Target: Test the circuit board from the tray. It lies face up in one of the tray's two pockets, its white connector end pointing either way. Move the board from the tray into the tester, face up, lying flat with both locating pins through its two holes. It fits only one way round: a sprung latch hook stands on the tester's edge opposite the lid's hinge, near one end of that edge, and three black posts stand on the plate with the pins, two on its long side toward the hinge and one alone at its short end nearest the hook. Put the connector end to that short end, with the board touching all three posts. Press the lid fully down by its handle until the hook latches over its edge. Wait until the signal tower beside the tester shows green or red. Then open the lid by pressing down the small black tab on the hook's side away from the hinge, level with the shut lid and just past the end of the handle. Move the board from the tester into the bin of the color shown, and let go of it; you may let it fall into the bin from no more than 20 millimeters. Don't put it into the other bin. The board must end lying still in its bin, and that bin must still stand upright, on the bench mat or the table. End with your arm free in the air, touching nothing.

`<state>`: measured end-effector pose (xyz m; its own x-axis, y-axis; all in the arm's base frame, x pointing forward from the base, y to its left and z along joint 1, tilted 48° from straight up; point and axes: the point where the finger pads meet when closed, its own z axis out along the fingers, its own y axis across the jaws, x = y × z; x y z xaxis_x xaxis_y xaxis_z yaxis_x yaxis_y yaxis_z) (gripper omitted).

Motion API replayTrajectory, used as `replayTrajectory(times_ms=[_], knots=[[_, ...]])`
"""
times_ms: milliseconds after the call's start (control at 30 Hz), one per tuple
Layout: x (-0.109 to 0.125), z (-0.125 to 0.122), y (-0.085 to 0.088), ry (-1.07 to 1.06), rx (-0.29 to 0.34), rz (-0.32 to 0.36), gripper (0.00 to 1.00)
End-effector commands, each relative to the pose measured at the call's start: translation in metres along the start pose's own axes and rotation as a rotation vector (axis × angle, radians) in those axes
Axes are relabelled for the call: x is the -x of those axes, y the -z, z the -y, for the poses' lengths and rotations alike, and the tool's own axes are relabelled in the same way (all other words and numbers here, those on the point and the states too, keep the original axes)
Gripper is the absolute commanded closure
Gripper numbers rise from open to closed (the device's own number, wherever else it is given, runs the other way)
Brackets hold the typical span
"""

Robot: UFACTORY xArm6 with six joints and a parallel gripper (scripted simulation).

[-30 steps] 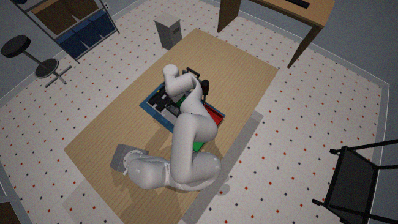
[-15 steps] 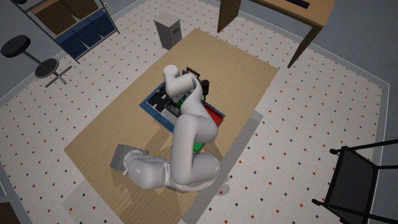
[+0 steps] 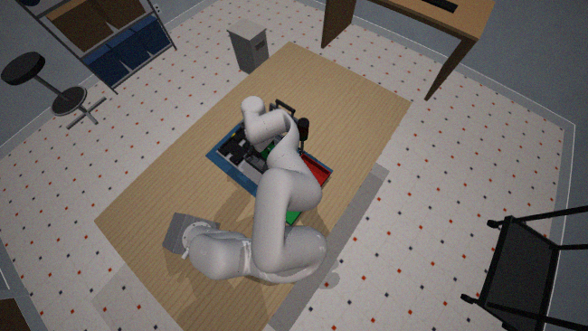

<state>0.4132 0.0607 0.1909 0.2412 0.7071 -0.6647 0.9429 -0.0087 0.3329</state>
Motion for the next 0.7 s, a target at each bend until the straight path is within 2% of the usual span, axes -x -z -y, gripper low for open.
replayTrajectory(times_ms=[0,167,667], knots=[[0.0,-0.001,-0.003,-0.001,0.002,-0.002,0.21],[0.0,-0.001,-0.007,-0.001,0.002,-0.002,0.21],[0.0,-0.001,-0.034,-0.001,0.002,-0.002,0.21]])
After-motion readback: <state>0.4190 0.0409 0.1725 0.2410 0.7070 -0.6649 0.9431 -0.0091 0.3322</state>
